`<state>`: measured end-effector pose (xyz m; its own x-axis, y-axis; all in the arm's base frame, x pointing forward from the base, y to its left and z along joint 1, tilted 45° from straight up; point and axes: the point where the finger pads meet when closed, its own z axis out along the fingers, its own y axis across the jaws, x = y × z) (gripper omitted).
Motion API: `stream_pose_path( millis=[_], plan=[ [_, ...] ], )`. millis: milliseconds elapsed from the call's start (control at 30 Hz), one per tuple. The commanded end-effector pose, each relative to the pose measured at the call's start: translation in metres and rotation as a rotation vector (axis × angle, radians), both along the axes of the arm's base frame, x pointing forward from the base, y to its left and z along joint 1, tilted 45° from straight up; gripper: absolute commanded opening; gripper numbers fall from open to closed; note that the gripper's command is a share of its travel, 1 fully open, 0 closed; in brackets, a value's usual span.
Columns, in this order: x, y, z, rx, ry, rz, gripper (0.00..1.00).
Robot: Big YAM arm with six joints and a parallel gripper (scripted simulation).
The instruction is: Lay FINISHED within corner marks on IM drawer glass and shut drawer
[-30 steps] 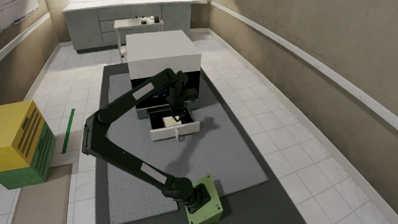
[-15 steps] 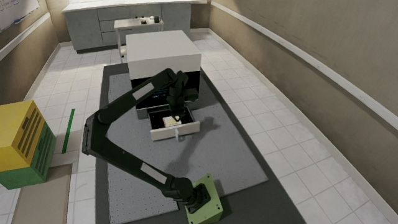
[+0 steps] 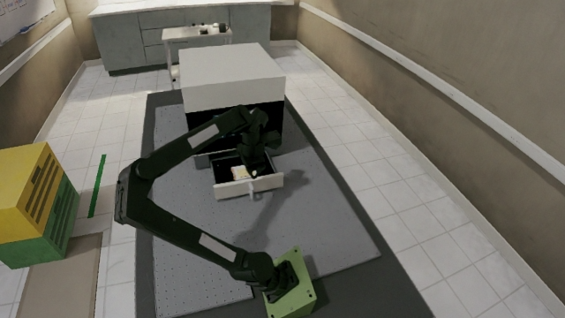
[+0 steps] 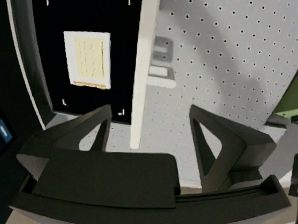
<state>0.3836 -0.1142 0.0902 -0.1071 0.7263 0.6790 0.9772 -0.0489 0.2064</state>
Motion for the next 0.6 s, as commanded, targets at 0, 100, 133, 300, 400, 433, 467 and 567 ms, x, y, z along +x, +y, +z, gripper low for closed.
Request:
stream_pose_path(
  millis=[0,100,133,300,400,433,467,567],
  plan=[
    [0.000,0.013,-0.012,-0.009,-0.076,0.103,0.77],
    [-0.007,0.021,-0.011,-0.040,-0.165,0.177,0.71],
    [-0.009,0.025,-0.014,-0.045,-0.186,0.202,0.69],
    [-0.020,0.035,-0.029,-0.037,-0.257,0.323,0.59],
    [-0.004,0.021,-0.018,-0.083,-0.355,0.393,0.53],
    [-0.004,0.021,-0.018,-0.088,-0.376,0.419,0.51],
    [-0.004,0.022,-0.018,-0.093,-0.398,0.446,0.49],
    [-0.004,0.023,-0.018,-0.099,-0.419,0.473,0.47]
  ],
)
